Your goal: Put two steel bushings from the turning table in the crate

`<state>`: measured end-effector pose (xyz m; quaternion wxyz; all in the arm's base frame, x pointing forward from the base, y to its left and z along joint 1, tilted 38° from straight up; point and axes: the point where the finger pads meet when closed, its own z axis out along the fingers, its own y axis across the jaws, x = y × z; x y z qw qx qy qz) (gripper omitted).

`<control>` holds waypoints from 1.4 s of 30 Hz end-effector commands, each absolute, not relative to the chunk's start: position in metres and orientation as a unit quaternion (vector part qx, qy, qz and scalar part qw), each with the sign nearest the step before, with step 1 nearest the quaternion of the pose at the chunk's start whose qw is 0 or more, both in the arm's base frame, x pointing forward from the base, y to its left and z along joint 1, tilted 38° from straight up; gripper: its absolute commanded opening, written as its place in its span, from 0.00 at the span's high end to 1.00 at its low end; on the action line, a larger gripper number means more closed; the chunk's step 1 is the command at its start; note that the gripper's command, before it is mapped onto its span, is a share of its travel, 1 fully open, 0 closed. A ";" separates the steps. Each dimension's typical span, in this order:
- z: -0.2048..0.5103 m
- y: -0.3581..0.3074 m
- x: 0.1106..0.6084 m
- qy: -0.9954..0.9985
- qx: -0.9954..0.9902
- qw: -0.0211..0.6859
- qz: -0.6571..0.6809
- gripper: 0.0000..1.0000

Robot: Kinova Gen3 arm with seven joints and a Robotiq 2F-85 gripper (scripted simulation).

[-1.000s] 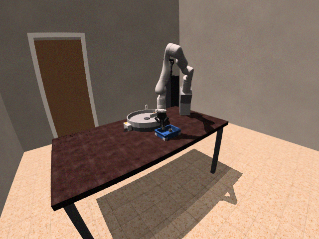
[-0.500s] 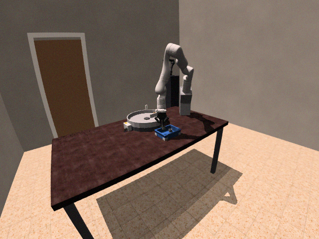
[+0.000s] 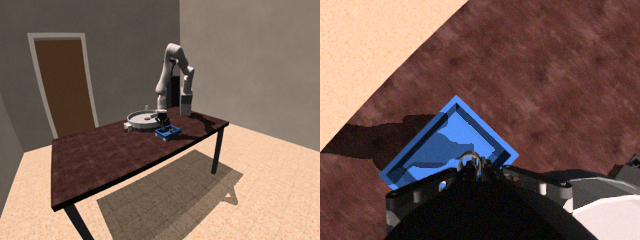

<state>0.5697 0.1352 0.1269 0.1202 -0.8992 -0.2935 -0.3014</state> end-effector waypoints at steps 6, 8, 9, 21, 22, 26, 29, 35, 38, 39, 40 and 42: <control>0.127 0.135 0.573 -0.295 -0.899 0.117 -0.303 1.00; 0.127 0.135 0.573 -0.295 -0.899 0.117 -0.303 1.00; 0.127 0.135 0.573 -0.295 -0.899 0.117 -0.303 1.00; 0.121 0.138 0.575 -0.294 -0.899 0.119 -0.302 1.00; 0.121 0.138 0.575 -0.294 -0.899 0.119 -0.302 1.00; 0.121 0.138 0.575 -0.294 -0.899 0.119 -0.302 1.00; 0.121 0.138 0.575 -0.294 -0.899 0.119 -0.302 1.00; 0.115 0.141 0.577 -0.292 -0.899 0.122 -0.301 1.00; 0.115 0.141 0.577 -0.292 -0.899 0.122 -0.301 1.00; 0.115 0.141 0.577 -0.292 -0.899 0.122 -0.301 1.00; 0.115 0.141 0.577 -0.292 -0.899 0.122 -0.301 1.00; 0.115 0.141 0.577 -0.292 -0.899 0.122 -0.301 1.00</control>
